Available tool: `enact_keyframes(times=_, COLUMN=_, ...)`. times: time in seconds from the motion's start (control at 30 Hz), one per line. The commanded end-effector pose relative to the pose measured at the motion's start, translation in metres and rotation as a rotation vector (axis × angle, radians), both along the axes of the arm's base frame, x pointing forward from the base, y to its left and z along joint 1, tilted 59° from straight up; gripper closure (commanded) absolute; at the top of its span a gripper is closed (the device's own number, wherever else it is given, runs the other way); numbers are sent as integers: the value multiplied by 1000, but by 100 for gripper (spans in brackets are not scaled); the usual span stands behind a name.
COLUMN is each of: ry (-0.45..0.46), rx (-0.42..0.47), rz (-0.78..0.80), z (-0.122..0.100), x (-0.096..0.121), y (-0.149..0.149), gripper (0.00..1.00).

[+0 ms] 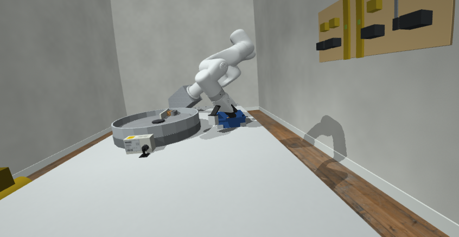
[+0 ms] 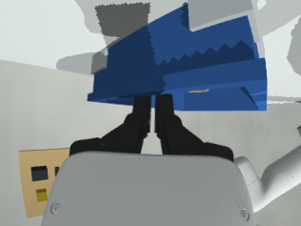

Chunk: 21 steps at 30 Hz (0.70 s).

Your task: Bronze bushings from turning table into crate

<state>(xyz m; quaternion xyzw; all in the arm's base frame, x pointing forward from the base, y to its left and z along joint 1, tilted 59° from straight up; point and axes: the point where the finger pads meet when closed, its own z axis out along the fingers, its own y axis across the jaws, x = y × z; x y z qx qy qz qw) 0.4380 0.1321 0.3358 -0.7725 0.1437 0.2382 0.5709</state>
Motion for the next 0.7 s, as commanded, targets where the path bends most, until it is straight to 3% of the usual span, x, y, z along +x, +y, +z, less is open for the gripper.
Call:
enact_keyframes(times=0.0, ry=-2, rx=-1, rz=-4, z=1, x=1, y=-2, gripper=100)
enact_keyframes(times=0.67, ry=-2, rx=-1, rz=-4, z=-2, x=3, y=2, gripper=100)
